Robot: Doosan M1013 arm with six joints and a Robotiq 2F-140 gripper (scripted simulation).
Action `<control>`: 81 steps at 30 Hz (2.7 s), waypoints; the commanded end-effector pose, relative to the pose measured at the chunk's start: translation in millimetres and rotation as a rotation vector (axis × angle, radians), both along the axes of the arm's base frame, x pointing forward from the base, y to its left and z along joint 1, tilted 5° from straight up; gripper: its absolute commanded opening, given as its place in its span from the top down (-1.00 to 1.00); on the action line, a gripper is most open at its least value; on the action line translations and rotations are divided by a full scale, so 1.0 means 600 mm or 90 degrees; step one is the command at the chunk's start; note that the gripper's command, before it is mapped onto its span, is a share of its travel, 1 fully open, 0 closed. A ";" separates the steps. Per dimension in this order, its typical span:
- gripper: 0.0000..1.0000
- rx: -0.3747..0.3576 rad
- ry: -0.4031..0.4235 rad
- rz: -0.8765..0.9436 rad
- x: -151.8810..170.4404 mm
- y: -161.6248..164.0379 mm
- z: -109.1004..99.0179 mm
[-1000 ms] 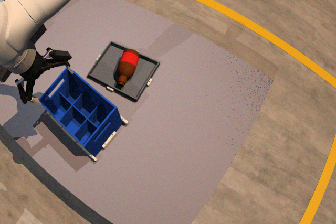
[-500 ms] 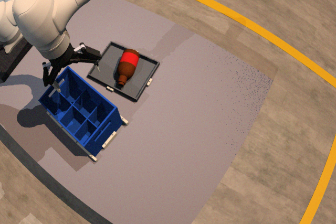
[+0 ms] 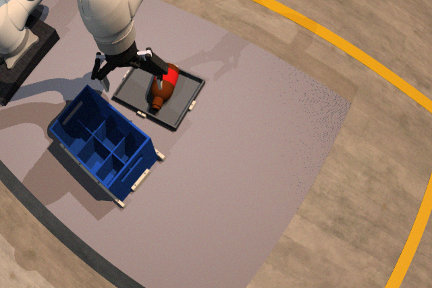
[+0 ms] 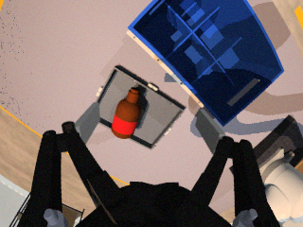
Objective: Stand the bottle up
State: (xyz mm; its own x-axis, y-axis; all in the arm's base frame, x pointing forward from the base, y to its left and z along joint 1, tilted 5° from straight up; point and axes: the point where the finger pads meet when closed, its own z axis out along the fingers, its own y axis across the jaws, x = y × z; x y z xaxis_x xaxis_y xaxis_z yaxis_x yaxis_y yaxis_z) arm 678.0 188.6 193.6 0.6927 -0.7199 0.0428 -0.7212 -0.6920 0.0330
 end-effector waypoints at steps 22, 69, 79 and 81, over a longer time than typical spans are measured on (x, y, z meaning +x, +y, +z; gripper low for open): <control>0.80 -0.014 -0.019 -0.163 -0.010 0.105 -0.069; 0.12 -0.014 -0.019 -0.163 -0.010 0.105 -0.069; 0.12 -0.014 -0.019 -0.163 -0.010 0.105 -0.069; 0.12 -0.014 -0.019 -0.163 -0.010 0.105 -0.069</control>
State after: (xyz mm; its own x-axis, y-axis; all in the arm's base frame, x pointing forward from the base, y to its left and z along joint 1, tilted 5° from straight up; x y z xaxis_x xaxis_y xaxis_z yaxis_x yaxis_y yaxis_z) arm 671.8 251.4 152.4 0.4861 -0.8704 0.0780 -0.8737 -0.4860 0.0226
